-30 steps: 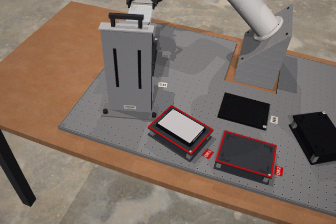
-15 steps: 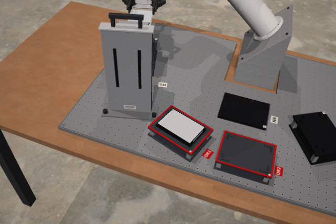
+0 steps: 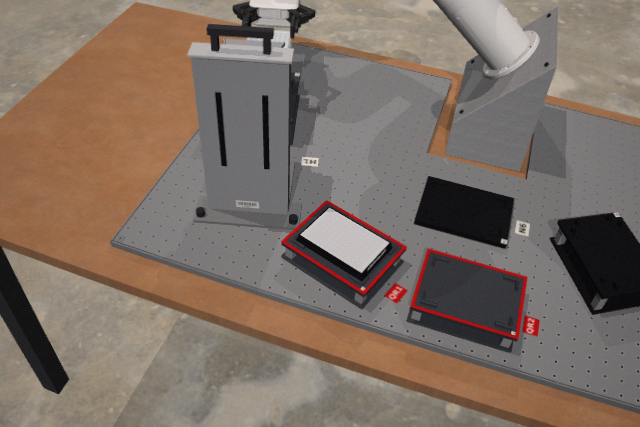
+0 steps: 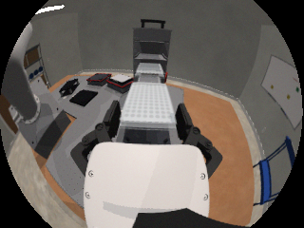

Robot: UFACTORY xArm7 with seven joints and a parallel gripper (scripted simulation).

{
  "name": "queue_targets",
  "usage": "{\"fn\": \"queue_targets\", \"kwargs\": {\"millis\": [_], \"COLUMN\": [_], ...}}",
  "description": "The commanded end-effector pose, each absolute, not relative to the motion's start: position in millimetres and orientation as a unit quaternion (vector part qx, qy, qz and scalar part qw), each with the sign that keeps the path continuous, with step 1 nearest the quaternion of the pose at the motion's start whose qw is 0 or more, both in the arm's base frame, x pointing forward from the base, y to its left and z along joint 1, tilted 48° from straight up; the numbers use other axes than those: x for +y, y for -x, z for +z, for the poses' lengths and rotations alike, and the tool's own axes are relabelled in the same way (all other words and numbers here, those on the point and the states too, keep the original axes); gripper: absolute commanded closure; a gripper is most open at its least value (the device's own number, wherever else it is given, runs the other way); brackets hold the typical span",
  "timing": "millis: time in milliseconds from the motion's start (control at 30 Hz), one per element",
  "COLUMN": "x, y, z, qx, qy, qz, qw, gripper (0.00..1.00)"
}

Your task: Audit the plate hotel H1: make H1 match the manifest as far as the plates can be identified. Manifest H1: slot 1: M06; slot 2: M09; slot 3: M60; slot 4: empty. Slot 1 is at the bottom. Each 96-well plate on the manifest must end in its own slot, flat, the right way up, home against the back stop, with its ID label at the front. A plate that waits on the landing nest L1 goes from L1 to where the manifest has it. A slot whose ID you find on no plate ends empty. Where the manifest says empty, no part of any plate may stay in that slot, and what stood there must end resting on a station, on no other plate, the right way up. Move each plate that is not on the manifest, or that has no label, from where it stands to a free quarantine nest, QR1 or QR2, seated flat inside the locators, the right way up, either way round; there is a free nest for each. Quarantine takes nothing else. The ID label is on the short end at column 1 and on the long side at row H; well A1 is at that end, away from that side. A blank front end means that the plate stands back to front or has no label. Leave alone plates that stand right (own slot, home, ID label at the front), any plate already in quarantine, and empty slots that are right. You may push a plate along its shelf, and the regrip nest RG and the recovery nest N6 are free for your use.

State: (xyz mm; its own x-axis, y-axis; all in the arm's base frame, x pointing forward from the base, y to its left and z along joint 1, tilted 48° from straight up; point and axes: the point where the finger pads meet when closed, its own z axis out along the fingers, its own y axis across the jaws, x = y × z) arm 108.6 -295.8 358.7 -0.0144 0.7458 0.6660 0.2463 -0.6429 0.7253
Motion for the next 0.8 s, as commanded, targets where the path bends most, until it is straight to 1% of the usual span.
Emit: {"fn": "queue_targets", "kwargs": {"millis": [0,767], "x": [-300,-326], "y": [-109,-109], "z": [356,333], "qx": [0.37,0.37], "qy": [-0.671,-0.671], "qz": [0.608,0.608], "qw": [0.206,0.206], "gripper": [1.0,1.0]}}
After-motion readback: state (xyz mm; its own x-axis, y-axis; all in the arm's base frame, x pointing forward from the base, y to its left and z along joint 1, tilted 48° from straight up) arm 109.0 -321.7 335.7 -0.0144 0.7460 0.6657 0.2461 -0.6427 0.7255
